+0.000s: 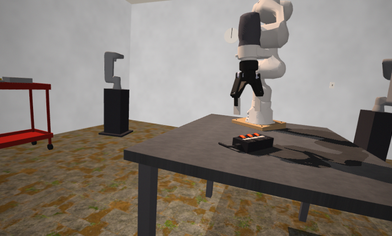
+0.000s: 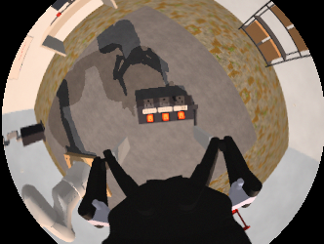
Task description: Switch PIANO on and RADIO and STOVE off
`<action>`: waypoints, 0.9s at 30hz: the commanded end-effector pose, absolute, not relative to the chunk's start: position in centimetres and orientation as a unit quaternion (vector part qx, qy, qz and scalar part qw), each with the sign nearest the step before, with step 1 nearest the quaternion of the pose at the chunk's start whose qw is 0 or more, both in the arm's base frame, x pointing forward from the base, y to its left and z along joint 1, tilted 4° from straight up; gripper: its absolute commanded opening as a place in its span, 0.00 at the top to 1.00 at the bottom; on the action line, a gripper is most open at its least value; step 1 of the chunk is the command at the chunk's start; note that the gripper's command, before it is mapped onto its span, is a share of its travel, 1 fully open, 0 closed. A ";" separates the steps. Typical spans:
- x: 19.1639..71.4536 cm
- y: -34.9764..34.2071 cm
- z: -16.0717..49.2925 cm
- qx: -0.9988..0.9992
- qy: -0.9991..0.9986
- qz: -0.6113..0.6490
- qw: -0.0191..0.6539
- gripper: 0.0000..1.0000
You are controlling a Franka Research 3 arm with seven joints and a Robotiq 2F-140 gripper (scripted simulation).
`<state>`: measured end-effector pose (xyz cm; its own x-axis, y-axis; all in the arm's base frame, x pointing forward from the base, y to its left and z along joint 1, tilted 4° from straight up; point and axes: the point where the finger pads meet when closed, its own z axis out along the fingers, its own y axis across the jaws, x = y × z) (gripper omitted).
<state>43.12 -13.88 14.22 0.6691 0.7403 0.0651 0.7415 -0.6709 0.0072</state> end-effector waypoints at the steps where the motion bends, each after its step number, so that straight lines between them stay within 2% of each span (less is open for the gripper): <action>1: 43.4 -13.7 14.0 -0.908 -0.417 -0.043 0.013 0.00; 27: 43.7 -13.7 13.9 -0.904 -0.423 -0.052 0.014 0.00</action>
